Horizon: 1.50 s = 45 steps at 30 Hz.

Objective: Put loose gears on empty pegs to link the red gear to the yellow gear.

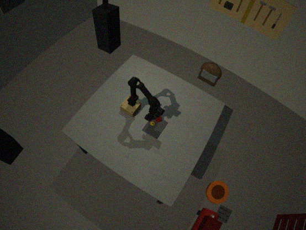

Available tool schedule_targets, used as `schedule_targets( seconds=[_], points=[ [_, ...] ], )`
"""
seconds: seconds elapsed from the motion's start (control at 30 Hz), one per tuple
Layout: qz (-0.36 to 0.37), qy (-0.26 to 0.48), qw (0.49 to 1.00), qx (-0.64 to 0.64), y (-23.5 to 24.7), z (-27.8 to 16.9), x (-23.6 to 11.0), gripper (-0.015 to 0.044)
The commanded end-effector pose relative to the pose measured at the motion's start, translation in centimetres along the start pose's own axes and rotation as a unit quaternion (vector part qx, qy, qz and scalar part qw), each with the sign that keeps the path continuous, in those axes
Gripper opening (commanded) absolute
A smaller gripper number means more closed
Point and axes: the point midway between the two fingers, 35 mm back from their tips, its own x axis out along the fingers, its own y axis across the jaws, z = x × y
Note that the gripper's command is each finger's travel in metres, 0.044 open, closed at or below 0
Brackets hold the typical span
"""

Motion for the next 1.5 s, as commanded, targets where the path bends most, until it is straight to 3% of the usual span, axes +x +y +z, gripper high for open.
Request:
schedule_targets(
  seconds=[0.0, 0.73, 1.47],
  points=[
    [0.002, -0.004, 0.998, -0.062, 0.1, 0.1, -0.1, 0.0],
    [0.001, -0.004, 0.93, -0.367, 0.0, 0.1, -0.1, 0.0],
    [0.0, -0.004, 0.866, -0.5, 0.0, 0.1, 1.8, 0.0]
  ],
)
